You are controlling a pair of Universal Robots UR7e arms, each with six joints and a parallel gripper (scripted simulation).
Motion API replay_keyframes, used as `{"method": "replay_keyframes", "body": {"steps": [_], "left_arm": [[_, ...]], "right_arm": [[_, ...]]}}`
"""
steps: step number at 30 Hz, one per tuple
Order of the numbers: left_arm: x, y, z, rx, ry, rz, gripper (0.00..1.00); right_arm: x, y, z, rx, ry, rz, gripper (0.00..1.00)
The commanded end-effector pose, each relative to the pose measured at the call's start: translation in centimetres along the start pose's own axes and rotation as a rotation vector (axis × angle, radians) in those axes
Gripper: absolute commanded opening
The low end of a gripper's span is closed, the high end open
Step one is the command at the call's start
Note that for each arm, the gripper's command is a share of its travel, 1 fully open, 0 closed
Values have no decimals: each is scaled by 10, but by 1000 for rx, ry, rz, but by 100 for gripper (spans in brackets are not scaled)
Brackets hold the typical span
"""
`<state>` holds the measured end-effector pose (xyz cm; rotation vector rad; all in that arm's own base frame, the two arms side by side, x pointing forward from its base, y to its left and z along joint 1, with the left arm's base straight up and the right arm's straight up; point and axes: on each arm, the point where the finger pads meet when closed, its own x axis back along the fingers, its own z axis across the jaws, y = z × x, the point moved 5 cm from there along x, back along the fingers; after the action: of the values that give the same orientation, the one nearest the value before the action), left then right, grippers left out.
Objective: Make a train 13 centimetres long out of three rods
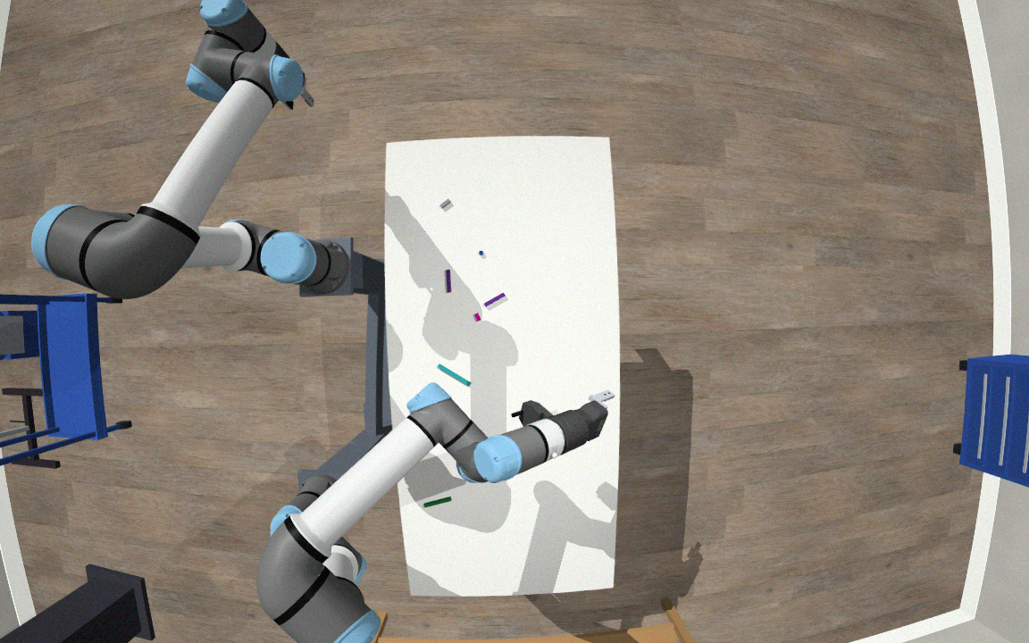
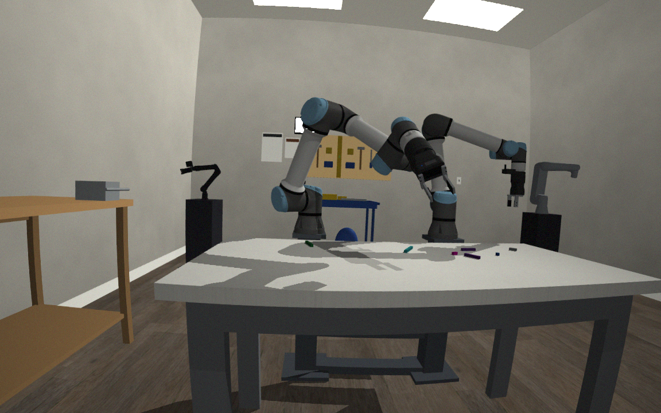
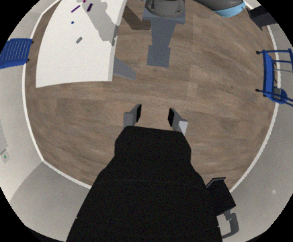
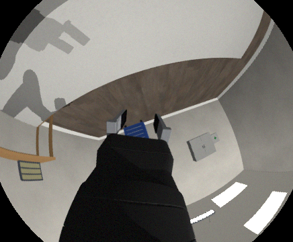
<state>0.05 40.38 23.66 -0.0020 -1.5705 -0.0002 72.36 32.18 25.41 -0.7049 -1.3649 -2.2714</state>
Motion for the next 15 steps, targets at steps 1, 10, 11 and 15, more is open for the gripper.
{"method": "replay_keyframes", "body": {"steps": [1, 10, 11, 15], "left_arm": [[0, 0, 0, 0, 0, -1, 100], [0, 0, 0, 0, 0, -1, 100], [0, 0, 0, 0, 0, -1, 100], [0, 0, 0, 0, 0, -1, 100]], "right_arm": [[2, -10, 5, 85, 4, 24, 100], [7, -35, 14, 276, 14, 79, 100], [8, -39, 16, 309, 17, 88, 100], [12, -57, 22, 452, 31, 128, 100]]}}
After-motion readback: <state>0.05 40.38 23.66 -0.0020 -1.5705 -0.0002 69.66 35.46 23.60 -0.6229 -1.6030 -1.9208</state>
